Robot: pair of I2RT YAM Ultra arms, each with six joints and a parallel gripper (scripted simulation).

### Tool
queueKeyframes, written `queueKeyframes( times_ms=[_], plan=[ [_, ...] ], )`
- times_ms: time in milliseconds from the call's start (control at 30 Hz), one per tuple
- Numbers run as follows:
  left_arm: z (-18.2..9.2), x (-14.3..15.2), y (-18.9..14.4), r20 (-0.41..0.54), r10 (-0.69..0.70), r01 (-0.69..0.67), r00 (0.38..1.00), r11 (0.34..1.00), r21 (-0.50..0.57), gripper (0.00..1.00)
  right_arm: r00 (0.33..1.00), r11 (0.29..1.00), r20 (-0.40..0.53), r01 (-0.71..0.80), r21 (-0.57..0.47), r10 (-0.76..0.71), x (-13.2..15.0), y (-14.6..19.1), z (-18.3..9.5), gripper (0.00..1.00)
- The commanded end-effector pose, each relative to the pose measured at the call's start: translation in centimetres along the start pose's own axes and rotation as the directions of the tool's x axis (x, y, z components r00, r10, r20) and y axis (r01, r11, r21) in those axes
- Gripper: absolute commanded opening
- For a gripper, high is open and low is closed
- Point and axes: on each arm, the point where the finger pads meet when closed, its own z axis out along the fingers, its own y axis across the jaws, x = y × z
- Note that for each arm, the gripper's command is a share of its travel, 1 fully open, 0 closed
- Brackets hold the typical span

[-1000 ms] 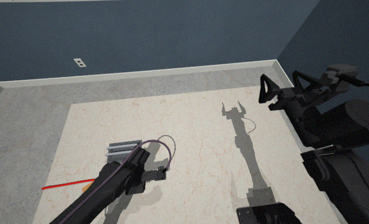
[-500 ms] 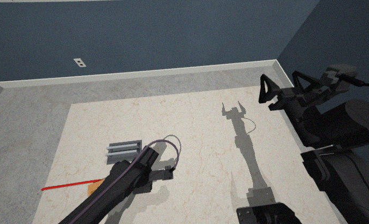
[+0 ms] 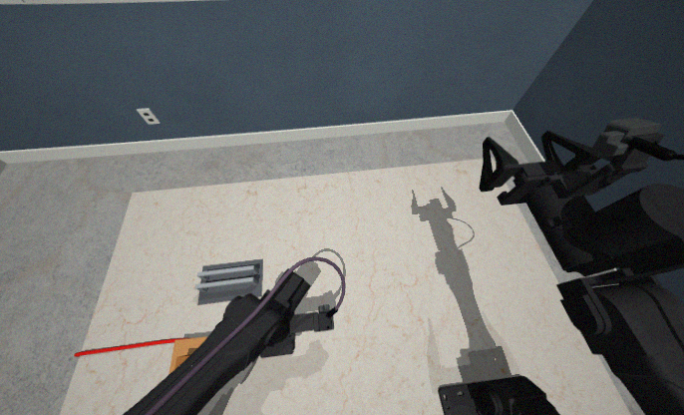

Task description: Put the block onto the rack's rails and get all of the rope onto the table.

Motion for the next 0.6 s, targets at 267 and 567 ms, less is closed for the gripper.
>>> queueKeyframes(
  times_ms=[267, 567],
  plan=[
    [-1.2, -3.0, 0.4, 0.037, -0.015, 0.015, 0.999, 1.0, -0.009, 0.09, 0.996, 1.0, 0.084, 0.008, 0.026, -0.01, -3.9, -0.8, -1.1, 1.0],
    [-1.3, -4.5, 0.3, 0.039, -0.013, 0.013, 0.999, 1.0, -0.011, 0.09, 0.996, 1.0, 0.084, 0.008, 0.026, -0.01, -3.9, -0.8, -1.1, 1.0]
  ],
)
